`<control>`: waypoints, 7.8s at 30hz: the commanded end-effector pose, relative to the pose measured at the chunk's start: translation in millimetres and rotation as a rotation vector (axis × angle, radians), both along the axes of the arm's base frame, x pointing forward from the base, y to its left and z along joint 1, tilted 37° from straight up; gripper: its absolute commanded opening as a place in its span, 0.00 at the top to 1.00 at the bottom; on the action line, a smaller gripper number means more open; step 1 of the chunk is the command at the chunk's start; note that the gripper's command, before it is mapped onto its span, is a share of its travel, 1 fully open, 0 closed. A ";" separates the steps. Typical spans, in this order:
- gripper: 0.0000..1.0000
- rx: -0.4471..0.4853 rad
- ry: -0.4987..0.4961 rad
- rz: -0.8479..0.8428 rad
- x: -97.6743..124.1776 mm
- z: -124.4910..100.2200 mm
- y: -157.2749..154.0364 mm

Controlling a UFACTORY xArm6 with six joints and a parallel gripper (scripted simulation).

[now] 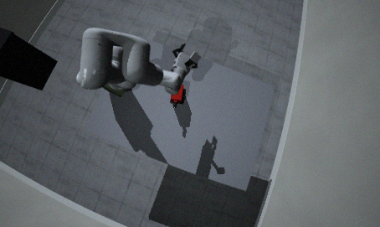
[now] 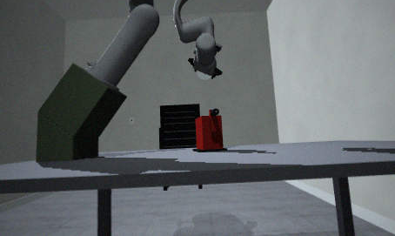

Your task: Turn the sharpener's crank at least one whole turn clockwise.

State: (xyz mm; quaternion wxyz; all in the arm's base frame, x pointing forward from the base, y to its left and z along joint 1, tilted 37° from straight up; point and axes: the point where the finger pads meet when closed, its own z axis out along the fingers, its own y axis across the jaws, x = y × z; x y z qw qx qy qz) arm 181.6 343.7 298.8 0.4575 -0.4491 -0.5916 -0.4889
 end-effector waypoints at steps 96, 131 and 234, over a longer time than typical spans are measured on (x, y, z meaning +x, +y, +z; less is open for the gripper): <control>0.00 0.216 1.274 -1.607 205.7 -68.9 -253.3; 1.00 0.356 1.733 -1.944 152.0 -97.2 -290.5; 0.46 0.355 1.734 -1.943 166.4 -115.9 -290.1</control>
